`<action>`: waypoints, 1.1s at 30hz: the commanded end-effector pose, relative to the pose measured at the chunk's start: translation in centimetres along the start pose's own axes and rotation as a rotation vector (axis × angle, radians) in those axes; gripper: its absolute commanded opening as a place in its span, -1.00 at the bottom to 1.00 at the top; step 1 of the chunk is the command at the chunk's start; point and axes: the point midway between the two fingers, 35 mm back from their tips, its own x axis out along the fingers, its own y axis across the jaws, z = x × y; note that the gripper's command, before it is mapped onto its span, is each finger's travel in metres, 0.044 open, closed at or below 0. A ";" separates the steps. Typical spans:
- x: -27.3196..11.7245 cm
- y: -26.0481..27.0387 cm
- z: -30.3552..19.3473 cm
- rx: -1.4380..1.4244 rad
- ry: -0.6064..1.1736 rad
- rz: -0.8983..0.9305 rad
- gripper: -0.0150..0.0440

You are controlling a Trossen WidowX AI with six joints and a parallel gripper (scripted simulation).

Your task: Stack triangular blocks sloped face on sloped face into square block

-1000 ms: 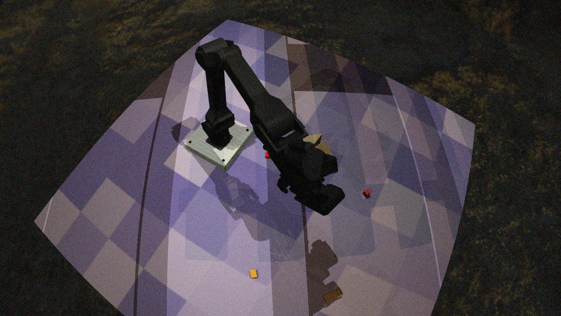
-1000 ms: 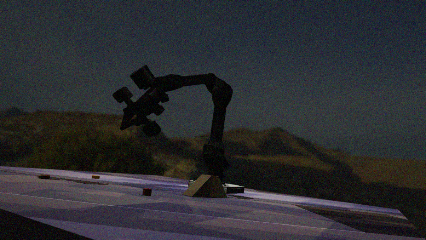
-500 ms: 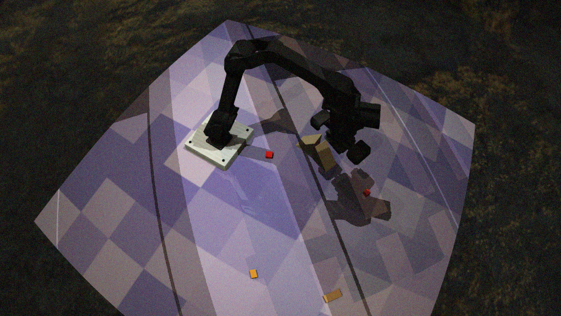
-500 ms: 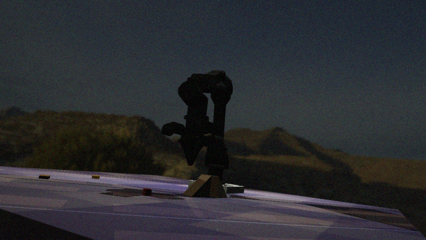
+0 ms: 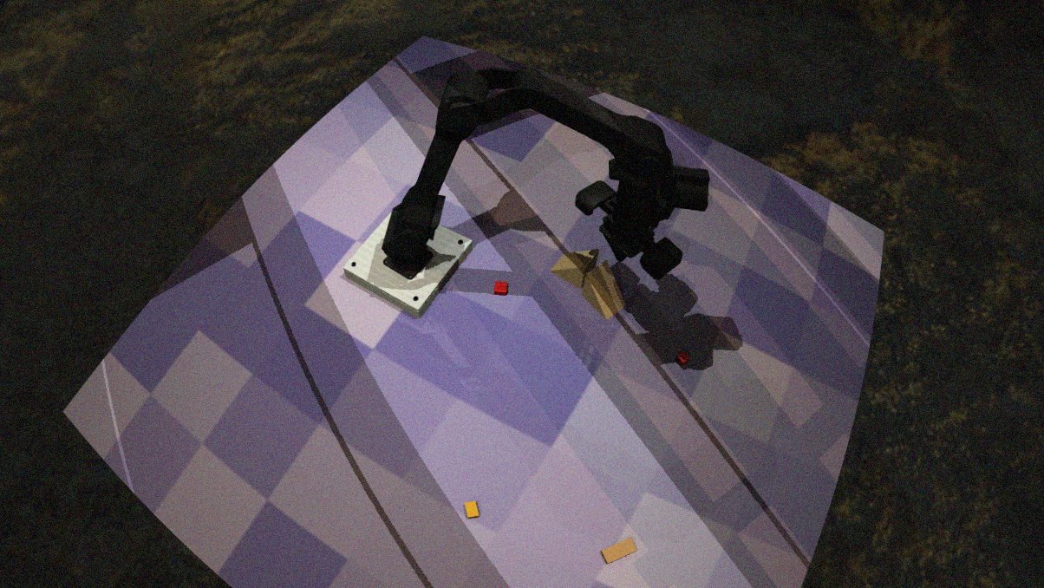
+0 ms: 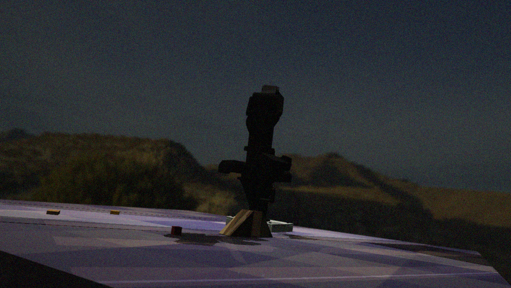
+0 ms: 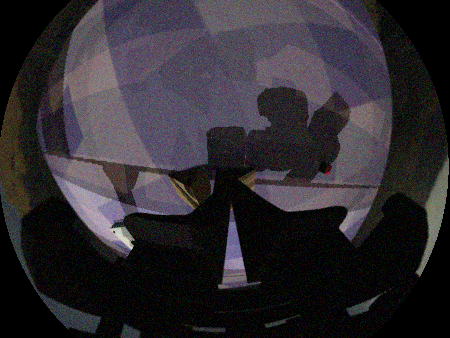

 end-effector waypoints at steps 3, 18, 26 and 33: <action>1.1 0.1 0.0 0.002 0.007 0.000 -0.49; 3.6 0.1 0.0 0.002 0.007 0.000 -0.49; 4.9 0.1 0.0 0.002 0.007 0.000 -0.49; 5.5 0.1 -0.2 0.002 0.007 0.000 -0.49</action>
